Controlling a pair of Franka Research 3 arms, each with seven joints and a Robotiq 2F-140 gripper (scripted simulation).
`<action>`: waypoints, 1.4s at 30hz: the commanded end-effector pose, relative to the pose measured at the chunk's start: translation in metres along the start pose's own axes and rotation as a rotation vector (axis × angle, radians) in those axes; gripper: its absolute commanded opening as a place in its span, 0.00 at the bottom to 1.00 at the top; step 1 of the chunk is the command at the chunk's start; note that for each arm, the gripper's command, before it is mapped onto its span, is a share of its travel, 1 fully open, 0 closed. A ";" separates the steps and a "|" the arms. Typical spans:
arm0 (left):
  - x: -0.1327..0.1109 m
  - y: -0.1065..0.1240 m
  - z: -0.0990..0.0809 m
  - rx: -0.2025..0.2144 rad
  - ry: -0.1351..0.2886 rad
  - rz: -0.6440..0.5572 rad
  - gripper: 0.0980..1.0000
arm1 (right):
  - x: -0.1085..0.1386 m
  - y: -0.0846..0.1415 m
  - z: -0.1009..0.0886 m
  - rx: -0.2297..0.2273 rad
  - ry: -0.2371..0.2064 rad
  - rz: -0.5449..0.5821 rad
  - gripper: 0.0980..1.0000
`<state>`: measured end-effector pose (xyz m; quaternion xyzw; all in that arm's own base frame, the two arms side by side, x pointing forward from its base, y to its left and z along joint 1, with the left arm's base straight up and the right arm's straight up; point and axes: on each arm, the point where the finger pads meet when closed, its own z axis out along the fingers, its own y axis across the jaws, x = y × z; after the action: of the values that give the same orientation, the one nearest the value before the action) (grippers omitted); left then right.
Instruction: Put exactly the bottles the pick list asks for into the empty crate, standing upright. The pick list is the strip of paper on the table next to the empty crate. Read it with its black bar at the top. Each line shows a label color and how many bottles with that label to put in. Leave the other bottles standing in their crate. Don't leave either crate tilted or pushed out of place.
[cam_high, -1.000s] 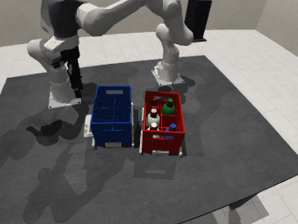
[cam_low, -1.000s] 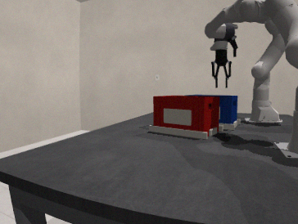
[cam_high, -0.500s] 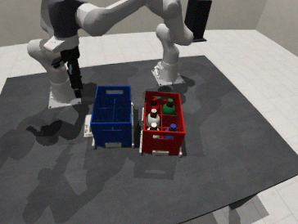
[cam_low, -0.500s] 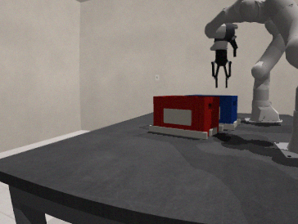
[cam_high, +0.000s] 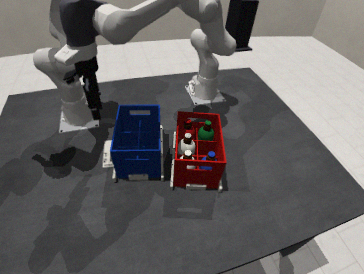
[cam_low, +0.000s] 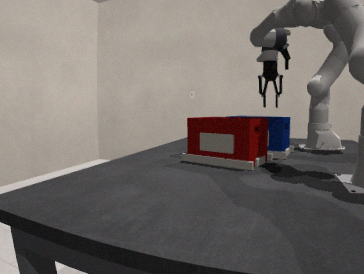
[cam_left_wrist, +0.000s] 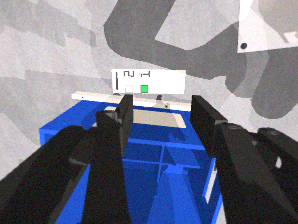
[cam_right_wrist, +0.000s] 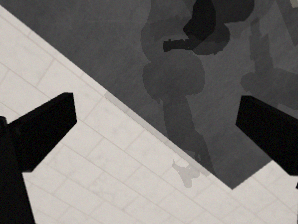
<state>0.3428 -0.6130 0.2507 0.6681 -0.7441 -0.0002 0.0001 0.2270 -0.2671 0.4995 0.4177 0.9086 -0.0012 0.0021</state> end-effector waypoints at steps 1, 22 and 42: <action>-0.012 -0.005 -0.003 0.001 0.000 -0.095 0.38 | 0.001 0.000 0.000 0.000 0.004 0.004 1.00; -0.100 -0.032 -0.028 -0.002 -0.011 -0.547 0.38 | 0.001 0.000 0.000 0.000 0.004 0.004 1.00; -0.183 -0.057 -0.051 -0.002 -0.011 -0.941 0.38 | 0.001 0.000 0.000 0.000 0.004 0.004 1.00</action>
<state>0.4147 -0.4473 0.2979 0.9062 -0.4227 -0.0063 -0.0045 0.2270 -0.2671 0.4995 0.4177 0.9086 -0.0012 0.0021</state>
